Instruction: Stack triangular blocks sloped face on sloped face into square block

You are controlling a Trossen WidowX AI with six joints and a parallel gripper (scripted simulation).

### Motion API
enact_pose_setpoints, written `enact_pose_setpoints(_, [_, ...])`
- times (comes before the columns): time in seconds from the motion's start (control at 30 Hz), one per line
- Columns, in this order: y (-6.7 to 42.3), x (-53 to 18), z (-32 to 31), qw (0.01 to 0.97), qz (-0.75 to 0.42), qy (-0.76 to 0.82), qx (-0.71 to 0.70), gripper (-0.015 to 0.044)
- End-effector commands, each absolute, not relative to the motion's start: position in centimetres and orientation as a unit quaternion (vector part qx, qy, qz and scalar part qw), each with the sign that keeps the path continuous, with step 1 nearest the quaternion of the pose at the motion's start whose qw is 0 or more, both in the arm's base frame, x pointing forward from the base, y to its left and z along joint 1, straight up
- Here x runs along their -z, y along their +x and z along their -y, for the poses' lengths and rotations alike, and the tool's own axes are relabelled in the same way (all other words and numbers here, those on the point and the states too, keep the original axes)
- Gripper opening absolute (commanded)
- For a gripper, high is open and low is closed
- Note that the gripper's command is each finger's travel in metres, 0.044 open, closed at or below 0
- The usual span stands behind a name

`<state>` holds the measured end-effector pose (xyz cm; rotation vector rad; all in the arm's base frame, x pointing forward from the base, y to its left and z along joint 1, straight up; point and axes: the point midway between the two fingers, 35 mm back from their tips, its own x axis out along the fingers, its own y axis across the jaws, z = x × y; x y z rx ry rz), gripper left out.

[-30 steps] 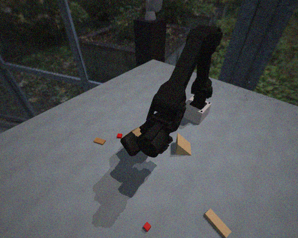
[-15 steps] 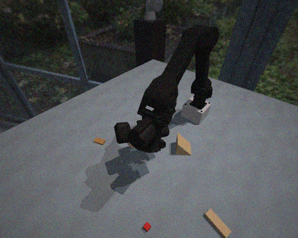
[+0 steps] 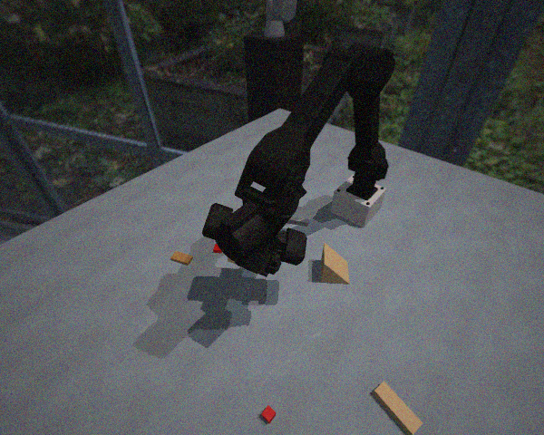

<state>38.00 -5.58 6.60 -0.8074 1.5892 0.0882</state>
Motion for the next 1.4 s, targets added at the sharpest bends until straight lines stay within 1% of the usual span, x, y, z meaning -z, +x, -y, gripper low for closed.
enact_pose_setpoints(0.0, [38.0,-6.7,5.7,0.655,-0.697,-0.293,-0.005,0.0000])
enact_pose_setpoints(0.33, [38.1,-6.8,6.0,0.698,-0.697,-0.147,0.077,0.0000])
enact_pose_setpoints(0.67, [38.1,-7.1,6.2,0.712,-0.684,0.004,0.159,0.0000])
enact_pose_setpoints(1.0, [38.2,-7.6,6.4,0.697,-0.659,0.156,0.238,0.0000])
enact_pose_setpoints(1.37, [38.4,-8.2,6.6,0.646,-0.618,0.315,0.320,0.0000])
